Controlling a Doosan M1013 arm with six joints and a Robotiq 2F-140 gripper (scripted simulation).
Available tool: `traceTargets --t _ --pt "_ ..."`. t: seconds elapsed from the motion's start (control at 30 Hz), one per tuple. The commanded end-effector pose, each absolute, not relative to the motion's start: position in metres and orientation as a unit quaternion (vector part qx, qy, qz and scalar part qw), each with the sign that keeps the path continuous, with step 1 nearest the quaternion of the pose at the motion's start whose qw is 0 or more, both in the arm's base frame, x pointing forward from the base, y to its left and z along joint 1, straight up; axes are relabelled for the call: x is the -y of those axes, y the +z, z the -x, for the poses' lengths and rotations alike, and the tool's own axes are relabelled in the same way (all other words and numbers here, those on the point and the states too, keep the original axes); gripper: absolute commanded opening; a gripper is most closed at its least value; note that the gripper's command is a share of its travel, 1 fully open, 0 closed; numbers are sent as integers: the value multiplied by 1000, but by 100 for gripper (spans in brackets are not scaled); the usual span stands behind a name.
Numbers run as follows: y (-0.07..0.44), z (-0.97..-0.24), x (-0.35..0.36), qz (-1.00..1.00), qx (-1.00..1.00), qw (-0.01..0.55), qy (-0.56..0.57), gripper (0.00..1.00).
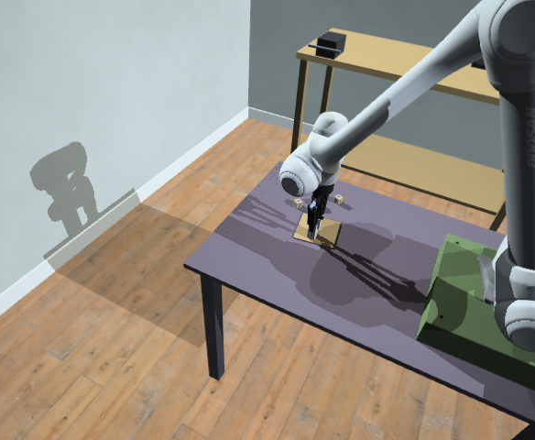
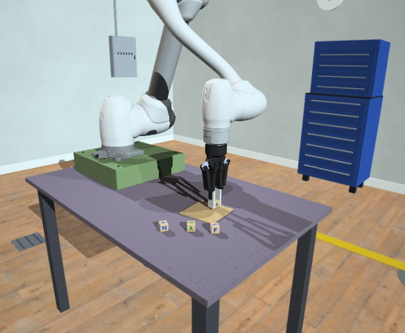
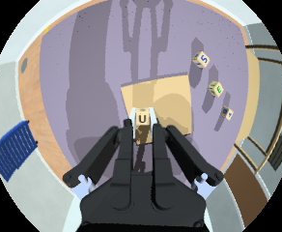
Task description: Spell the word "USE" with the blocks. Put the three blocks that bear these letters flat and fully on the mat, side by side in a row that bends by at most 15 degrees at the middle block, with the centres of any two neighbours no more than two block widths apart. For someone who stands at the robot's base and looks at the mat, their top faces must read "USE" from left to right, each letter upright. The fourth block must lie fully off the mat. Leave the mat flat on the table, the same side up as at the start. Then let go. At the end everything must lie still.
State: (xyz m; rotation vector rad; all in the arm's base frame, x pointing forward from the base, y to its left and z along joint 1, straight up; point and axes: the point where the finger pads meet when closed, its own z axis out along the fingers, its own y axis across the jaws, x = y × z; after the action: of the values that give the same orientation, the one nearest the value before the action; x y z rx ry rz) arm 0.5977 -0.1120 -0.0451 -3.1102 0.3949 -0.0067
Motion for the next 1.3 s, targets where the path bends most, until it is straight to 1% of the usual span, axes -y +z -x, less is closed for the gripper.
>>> traceTargets --t 0.0,1.27 --pt "-45 -598 112 992 -126 3 -2 13" --pt "-49 -598 112 992 -126 3 -2 13"
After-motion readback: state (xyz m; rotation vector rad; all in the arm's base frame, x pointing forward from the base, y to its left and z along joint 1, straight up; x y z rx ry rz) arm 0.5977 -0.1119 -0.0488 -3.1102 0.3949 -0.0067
